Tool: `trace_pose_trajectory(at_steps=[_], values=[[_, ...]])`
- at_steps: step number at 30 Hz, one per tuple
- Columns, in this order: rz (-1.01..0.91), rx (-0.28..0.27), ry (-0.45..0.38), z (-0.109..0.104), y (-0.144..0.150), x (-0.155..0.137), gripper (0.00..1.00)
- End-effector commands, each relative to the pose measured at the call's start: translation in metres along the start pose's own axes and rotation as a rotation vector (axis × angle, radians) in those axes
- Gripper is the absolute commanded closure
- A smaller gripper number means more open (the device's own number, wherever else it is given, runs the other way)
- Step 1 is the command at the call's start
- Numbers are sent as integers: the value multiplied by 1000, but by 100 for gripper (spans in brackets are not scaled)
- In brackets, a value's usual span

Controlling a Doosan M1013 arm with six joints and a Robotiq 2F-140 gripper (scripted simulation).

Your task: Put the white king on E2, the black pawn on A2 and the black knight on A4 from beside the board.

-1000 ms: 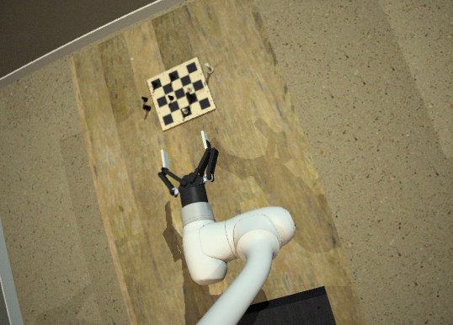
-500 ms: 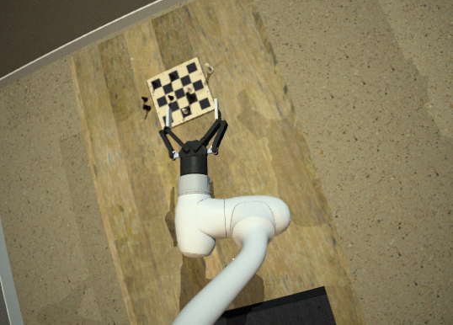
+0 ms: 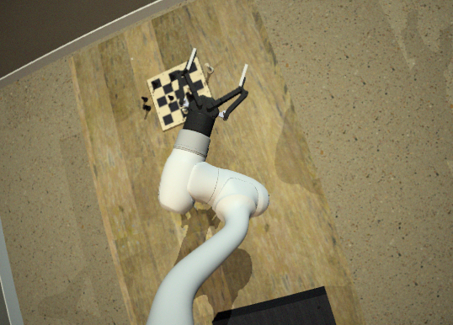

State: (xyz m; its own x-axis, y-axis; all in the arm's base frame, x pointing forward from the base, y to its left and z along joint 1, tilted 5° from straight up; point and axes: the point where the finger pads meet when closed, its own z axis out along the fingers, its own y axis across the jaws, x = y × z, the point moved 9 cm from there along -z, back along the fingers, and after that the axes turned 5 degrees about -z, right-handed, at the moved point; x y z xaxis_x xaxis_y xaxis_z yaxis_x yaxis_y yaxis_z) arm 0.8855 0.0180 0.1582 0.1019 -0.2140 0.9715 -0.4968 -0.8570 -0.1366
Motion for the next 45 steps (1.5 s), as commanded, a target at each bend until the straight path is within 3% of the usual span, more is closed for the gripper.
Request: trace_pose_trajectory(at_steps=[1, 2, 3, 4, 7, 8, 9, 10, 12, 13, 15, 16, 17, 18, 20, 21, 24, 25, 26, 27, 29, 30, 31, 32, 34, 35, 36, 37, 38, 39, 41, 43, 44, 45], values=[[82, -119, 27, 30, 5, 16, 0], [146, -197, 42, 46, 13, 24, 0], [146, -197, 42, 46, 13, 24, 0], [212, -277, 54, 61, 21, 30, 0], [212, -277, 54, 61, 21, 30, 0], [280, -359, 61, 75, 28, 34, 0], [280, -359, 61, 75, 28, 34, 0], [349, -440, 63, 87, 36, 36, 0], [349, -440, 63, 87, 36, 36, 0], [418, -522, 60, 98, 42, 36, 0], [418, -522, 60, 98, 42, 36, 0], [488, -604, 52, 107, 47, 34, 0], [488, -604, 52, 107, 47, 34, 0], [558, -683, 37, 115, 50, 30, 0], [558, -683, 37, 115, 50, 30, 0], [627, -761, 16, 121, 51, 25, 0], [627, -761, 16, 121, 51, 25, 0], [694, -835, -10, 127, 51, 18, 0], [694, -835, -10, 127, 51, 18, 0], [761, -905, -43, 131, 48, 10, 0], [761, -905, -43, 131, 48, 10, 0], [824, -971, -81, 135, 43, 2, 0], [824, -971, -81, 135, 43, 2, 0], [886, -1033, -123, 138, 35, -6, 0], [886, -1033, -123, 138, 35, -6, 0], [944, -1089, -170, 141, 27, -13, 0], [944, -1089, -170, 141, 27, -13, 0], [999, -1139, -221, 143, 16, -21, 0], [999, -1139, -221, 143, 16, -21, 0], [1050, -1184, -274, 145, 5, -27, 0], [1050, -1184, -274, 145, 5, -27, 0], [1141, -1258, -382, 148, -20, -37, 0], [1141, -1258, -382, 148, -20, -37, 0], [1180, -1286, -437, 148, -33, -40, 0]])
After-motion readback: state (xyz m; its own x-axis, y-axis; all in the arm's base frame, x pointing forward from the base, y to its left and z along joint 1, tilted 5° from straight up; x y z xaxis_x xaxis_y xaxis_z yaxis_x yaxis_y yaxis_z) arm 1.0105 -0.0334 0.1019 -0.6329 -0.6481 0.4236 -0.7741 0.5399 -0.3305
